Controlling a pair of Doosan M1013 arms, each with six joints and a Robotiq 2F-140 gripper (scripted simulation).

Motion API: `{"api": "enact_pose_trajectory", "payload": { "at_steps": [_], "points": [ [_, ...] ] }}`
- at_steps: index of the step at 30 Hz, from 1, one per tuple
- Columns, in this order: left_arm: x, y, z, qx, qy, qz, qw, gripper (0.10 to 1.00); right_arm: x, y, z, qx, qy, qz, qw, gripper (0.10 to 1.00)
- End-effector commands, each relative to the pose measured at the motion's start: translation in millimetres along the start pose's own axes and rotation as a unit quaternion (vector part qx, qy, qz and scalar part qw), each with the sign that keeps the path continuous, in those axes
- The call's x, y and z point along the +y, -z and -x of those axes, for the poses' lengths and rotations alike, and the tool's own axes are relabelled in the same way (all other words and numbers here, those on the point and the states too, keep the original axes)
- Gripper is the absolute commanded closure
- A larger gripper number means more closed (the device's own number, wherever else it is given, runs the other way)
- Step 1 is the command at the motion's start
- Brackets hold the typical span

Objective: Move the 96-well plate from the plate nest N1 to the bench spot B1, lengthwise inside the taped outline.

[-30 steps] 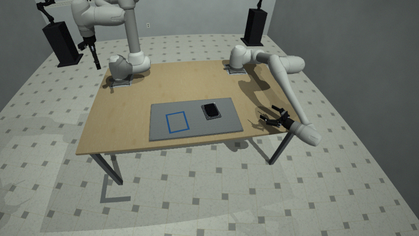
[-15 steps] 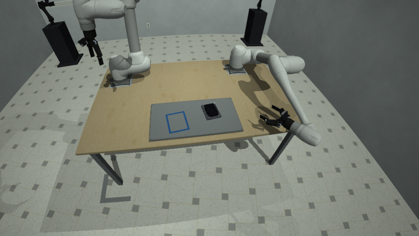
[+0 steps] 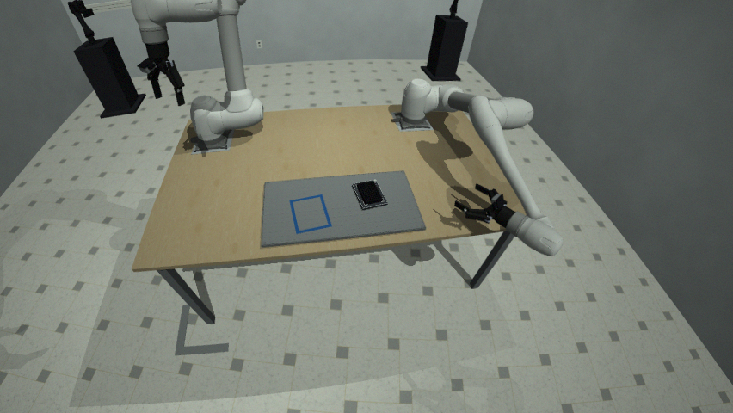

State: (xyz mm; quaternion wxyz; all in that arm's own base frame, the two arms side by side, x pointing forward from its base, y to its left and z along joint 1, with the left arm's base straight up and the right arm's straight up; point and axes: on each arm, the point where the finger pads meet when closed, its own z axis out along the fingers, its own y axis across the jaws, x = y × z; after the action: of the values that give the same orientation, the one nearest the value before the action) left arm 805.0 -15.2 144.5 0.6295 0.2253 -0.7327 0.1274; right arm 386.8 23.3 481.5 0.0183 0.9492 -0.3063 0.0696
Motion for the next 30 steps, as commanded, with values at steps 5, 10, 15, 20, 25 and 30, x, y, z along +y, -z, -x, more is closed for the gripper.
{"api": "enact_pose_trajectory", "payload": {
  "at_steps": [5,10,15,20,25,30],
  "points": [
    [0,0,-1,-0.001,0.0,0.0,1.0,0.098,-4,11,0,0.02,0.056,-0.024,0.998,0.098],
    [0,0,-1,-0.001,0.0,0.0,1.0,0.098,-6,20,1,0.037,0.094,-0.038,0.994,0.098],
    [0,0,-1,-0.001,0.0,0.0,1.0,0.098,-8,28,1,0.053,0.129,-0.05,0.989,0.098],
    [0,0,-1,-0.001,0.0,0.0,1.0,0.098,-9,32,2,0.062,0.149,-0.056,0.985,0.098],
    [0,0,-1,-0.001,0.0,0.0,1.0,0.098,-11,40,2,0.078,0.18,-0.065,0.979,0.098],
    [0,0,-1,-0.001,0.0,0.0,1.0,0.098,-13,47,3,0.092,0.207,-0.072,0.971,0.098]
  ]
}}
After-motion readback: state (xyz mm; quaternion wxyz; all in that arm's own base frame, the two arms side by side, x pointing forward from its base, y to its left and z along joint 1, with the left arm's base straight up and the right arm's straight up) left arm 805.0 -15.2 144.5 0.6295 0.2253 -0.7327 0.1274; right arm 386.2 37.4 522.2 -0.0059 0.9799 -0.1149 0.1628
